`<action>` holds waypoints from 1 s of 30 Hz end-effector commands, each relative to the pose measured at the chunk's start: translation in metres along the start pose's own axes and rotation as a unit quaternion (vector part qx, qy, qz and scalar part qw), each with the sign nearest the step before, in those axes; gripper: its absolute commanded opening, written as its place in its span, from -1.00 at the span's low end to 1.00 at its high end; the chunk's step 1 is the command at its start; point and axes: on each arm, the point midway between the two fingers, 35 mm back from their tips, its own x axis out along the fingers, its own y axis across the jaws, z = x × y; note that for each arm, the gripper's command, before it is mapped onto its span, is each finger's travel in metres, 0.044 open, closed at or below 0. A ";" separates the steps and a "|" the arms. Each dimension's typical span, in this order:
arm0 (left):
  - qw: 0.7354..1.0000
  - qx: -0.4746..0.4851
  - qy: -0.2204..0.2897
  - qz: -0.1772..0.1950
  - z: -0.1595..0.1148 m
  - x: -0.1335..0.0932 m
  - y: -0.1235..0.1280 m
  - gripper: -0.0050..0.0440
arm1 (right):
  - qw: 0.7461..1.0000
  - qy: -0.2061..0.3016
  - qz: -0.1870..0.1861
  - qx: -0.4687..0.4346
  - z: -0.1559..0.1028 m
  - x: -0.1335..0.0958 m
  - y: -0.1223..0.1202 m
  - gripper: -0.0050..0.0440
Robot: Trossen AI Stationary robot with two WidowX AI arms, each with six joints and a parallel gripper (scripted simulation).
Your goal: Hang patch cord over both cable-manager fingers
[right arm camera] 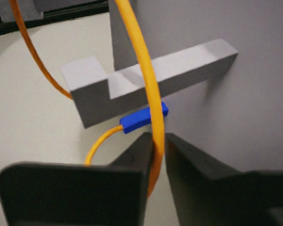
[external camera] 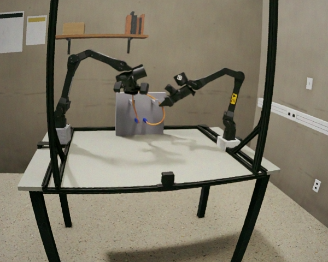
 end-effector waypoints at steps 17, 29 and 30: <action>1.000 -0.012 -0.003 -0.008 0.008 -0.005 0.007 -0.70 | 1.000 -0.014 -0.001 -0.001 0.009 -0.004 -0.001 -0.63; 1.000 -0.011 -0.002 -0.007 0.006 -0.002 0.012 -0.70 | 1.000 -0.014 -0.001 -0.001 0.009 -0.004 -0.001 -0.63; 1.000 -0.010 -0.002 -0.006 0.006 -0.002 0.012 -0.70 | 1.000 -0.014 -0.001 -0.001 0.009 -0.004 -0.001 -0.63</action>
